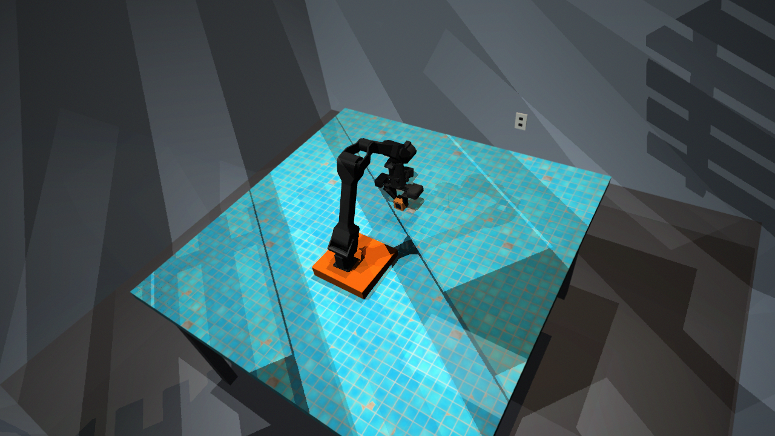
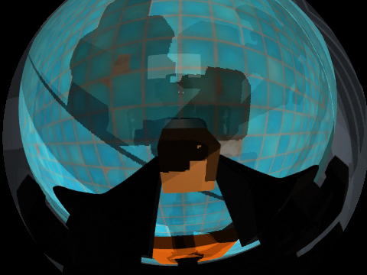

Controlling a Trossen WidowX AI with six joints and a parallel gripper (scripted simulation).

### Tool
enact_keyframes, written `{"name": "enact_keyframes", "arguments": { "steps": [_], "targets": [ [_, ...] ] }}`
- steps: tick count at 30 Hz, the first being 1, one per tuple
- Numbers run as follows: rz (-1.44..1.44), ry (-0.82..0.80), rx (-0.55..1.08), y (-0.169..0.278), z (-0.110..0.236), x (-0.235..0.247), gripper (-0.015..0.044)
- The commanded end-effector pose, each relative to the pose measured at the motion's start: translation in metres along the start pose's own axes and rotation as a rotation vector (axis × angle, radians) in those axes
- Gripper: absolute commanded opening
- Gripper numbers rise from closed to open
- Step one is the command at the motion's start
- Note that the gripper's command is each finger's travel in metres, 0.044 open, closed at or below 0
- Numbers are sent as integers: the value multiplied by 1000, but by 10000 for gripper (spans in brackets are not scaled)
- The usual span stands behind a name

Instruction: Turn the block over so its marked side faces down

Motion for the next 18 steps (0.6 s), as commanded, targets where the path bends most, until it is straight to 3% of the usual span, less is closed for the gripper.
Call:
{"name": "enact_keyframes", "arguments": {
  "steps": [1,7,10,13,18],
  "targets": [
    [1,-2,4,0,-2,0,124],
    [1,-2,4,0,-2,0,84],
    [1,-2,4,0,9,0,5],
    [1,-2,4,0,27,0,0],
    [1,-1,2,0,28,0,0]
  ]
}}
Point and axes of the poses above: the point midway between the two fingers, 35 mm back from their tips, its own z axis back along the fingers, its own x axis across the jaws, y = z × x, the point moved 2 cm from there along z, back along the fingers, and after that the axes turned 11 degrees about z, right-handed, at the moved point
